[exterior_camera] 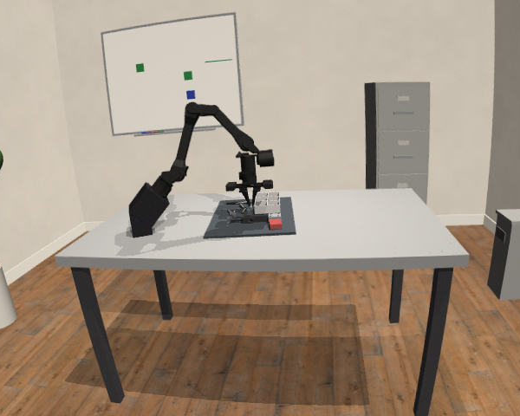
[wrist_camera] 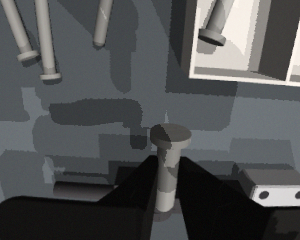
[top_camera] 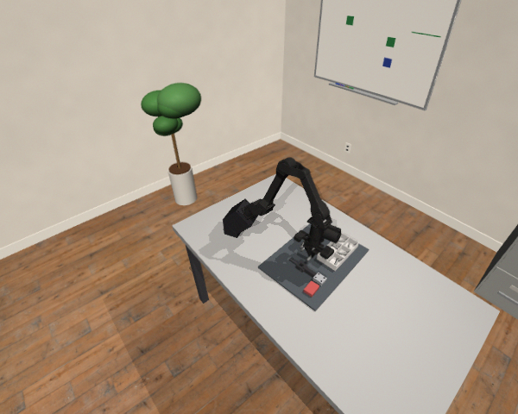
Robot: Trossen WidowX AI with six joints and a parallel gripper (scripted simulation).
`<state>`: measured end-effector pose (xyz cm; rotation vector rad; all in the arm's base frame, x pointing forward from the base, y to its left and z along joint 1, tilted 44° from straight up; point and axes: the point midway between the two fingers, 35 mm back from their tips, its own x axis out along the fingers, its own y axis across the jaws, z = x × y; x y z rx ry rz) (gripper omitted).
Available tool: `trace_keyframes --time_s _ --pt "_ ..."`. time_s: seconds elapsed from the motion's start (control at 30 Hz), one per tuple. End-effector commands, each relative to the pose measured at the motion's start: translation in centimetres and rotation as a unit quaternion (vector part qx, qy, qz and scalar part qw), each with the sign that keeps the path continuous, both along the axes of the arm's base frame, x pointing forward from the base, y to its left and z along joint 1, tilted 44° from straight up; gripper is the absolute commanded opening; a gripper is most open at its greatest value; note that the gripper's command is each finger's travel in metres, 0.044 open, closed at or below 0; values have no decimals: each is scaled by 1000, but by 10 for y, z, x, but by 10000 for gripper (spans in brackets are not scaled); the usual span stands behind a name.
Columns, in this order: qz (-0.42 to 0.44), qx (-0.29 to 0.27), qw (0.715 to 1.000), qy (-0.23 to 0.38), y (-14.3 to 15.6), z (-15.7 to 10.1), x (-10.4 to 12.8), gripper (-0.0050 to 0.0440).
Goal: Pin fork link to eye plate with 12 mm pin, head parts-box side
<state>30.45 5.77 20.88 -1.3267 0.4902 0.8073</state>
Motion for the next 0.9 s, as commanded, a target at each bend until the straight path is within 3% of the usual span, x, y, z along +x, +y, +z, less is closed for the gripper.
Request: trace_keyframes --time_s 0.0,0.87 --pt "-4 -4 1000 1 1 0 0 13" --pt "-11 -12 1000 2 8 -16 15 13"
